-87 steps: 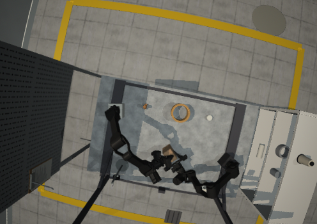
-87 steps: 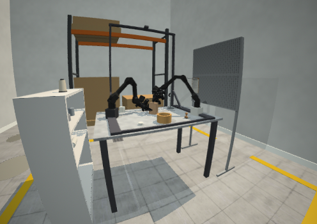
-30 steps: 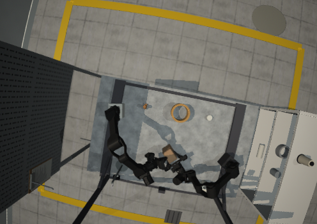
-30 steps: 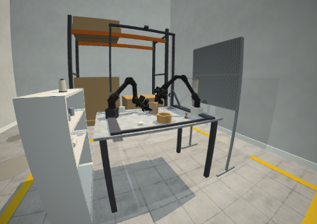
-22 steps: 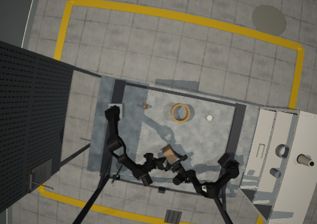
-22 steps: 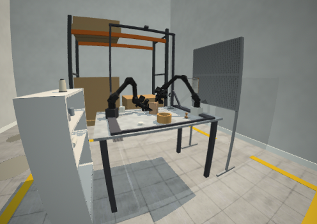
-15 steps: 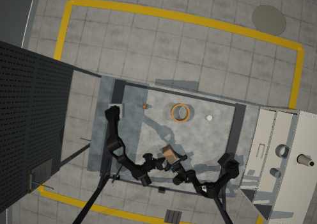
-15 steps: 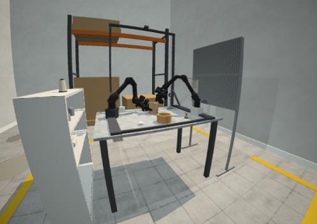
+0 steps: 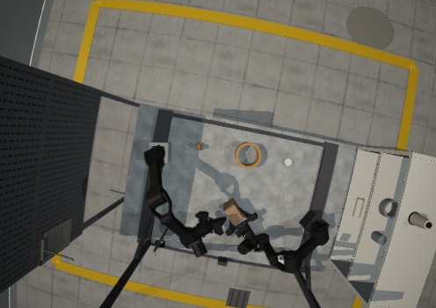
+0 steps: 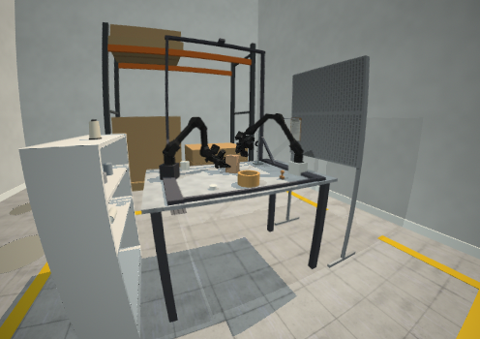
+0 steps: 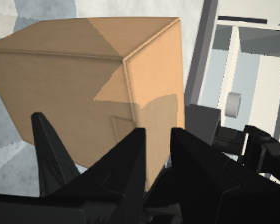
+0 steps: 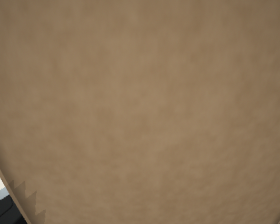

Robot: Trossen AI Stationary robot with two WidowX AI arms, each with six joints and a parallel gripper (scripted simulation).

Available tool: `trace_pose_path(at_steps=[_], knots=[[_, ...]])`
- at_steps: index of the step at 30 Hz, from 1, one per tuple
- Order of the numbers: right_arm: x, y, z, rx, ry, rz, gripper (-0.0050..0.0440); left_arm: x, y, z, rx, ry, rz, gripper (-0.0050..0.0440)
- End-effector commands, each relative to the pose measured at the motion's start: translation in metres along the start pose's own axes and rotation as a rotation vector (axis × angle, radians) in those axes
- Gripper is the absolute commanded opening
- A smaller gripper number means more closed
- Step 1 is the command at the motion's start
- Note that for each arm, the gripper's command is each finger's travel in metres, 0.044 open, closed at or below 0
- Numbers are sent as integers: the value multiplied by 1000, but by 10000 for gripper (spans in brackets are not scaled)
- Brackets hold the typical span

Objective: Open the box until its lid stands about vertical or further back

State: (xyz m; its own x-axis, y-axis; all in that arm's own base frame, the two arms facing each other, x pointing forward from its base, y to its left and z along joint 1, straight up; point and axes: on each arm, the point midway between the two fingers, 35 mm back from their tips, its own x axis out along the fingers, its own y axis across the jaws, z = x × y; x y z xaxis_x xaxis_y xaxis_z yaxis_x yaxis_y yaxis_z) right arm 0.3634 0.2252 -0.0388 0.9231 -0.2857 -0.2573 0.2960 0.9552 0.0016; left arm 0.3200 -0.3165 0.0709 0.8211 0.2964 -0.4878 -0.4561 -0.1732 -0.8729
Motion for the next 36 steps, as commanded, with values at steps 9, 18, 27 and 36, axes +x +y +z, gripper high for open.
trace_pose_path(at_steps=[9,18,27,36], knots=[[0,5,8,21,-9,9,313,-1,-6,-10,-34,17,-8,50],[0,5,8,21,-9,9,313,2,-2,-14,-34,17,-8,50],[0,5,8,21,-9,9,313,6,2,-19,-34,17,-9,50],[0,5,8,21,-9,9,313,7,1,-19,-34,17,-9,50]])
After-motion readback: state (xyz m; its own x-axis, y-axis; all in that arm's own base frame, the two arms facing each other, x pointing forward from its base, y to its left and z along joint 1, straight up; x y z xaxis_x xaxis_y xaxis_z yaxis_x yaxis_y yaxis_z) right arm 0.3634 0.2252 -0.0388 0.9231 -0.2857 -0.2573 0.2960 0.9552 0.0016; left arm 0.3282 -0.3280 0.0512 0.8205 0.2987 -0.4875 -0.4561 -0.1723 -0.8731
